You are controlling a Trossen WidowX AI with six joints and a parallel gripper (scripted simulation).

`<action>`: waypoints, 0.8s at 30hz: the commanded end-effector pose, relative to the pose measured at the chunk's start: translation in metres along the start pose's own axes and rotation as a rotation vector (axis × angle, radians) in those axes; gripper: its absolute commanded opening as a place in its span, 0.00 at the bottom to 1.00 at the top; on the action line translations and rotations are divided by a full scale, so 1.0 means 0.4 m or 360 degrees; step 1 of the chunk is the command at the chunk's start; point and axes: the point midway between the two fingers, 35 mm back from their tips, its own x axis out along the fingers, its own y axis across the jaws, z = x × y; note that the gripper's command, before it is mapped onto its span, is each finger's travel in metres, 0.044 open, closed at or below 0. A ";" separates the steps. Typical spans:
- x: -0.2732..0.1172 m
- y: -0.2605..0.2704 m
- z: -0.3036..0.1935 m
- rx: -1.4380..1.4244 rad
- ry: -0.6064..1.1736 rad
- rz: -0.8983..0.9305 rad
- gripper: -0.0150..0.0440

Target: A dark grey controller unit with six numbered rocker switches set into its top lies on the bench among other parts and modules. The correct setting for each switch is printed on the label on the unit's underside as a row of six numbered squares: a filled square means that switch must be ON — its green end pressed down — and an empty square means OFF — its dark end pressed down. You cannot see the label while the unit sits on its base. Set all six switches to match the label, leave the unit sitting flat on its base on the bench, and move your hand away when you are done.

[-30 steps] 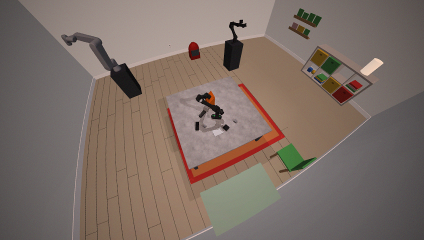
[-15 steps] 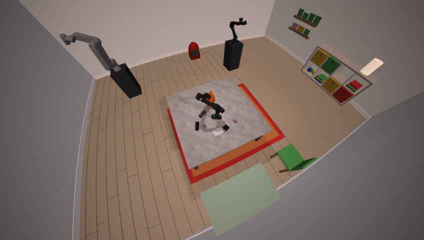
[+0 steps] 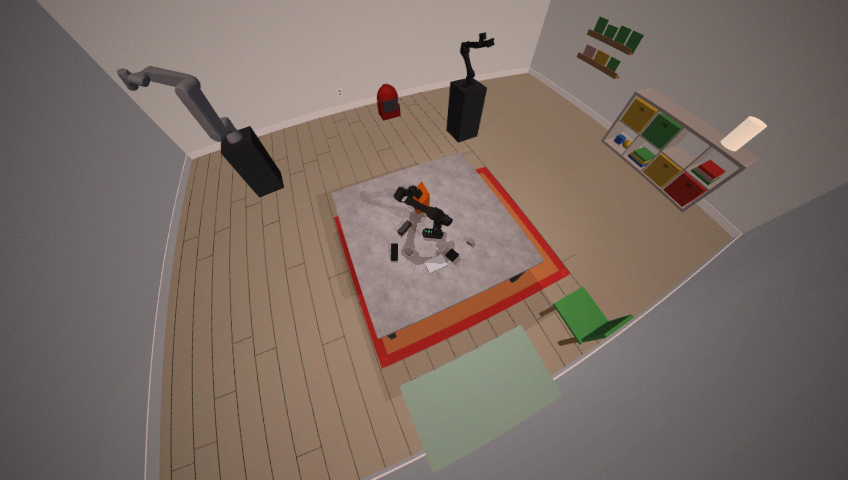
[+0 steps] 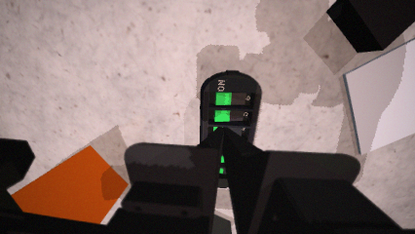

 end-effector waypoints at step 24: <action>0.101 0.000 0.001 -0.0004 0.0002 0.0004 0.25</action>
